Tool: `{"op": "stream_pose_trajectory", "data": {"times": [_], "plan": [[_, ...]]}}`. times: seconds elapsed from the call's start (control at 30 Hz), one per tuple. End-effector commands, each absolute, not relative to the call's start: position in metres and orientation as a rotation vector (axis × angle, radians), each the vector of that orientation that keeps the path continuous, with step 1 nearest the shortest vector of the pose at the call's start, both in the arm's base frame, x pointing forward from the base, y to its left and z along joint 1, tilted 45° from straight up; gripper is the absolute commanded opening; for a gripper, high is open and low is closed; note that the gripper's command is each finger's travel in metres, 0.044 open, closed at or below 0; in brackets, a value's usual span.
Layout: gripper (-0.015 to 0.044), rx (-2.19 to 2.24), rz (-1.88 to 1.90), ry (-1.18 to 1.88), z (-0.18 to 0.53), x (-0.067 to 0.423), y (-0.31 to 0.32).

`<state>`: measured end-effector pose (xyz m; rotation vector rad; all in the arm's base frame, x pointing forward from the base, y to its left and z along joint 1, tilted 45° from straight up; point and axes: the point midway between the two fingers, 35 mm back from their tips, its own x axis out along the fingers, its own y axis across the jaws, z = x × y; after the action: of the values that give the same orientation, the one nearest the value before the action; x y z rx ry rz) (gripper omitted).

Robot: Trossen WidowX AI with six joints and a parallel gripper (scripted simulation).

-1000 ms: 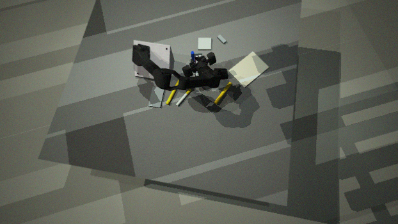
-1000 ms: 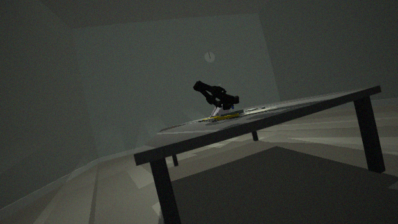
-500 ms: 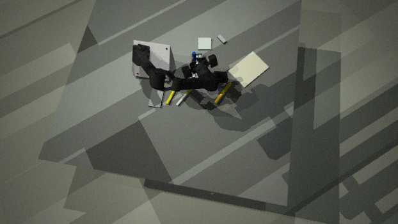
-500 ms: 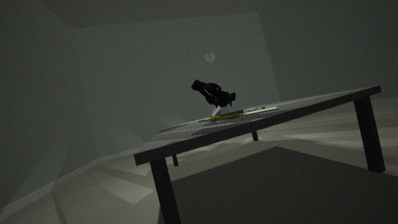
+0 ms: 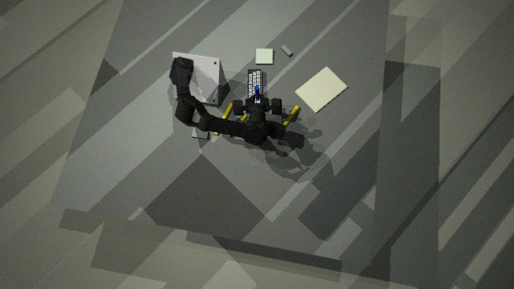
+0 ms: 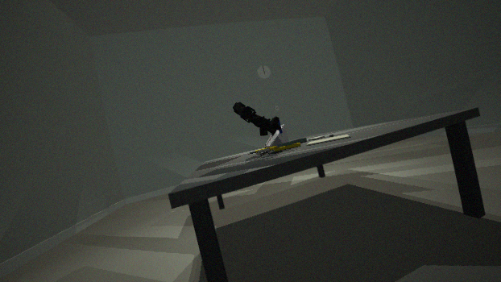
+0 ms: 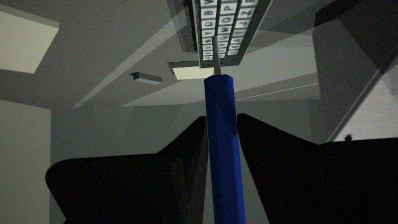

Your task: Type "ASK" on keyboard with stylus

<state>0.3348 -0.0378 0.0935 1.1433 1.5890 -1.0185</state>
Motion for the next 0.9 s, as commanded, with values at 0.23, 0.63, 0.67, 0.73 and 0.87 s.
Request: {"op": "stream_pose_trajectory", "data": {"times": [0.23, 0.63, 0.67, 0.73, 0.87], "plan": [[0.0, 1.162, -1.021, 1.582, 0.092, 0.336, -0.041], [0.0, 1.161, -1.022, 1.582, 0.073, 0.339, -0.062], [0.0, 1.161, -1.022, 1.582, 0.071, 0.339, -0.063], [0.0, 1.161, -1.022, 1.582, 0.071, 0.339, -0.064], [0.0, 1.161, -1.022, 1.582, 0.071, 0.339, -0.064]]}}
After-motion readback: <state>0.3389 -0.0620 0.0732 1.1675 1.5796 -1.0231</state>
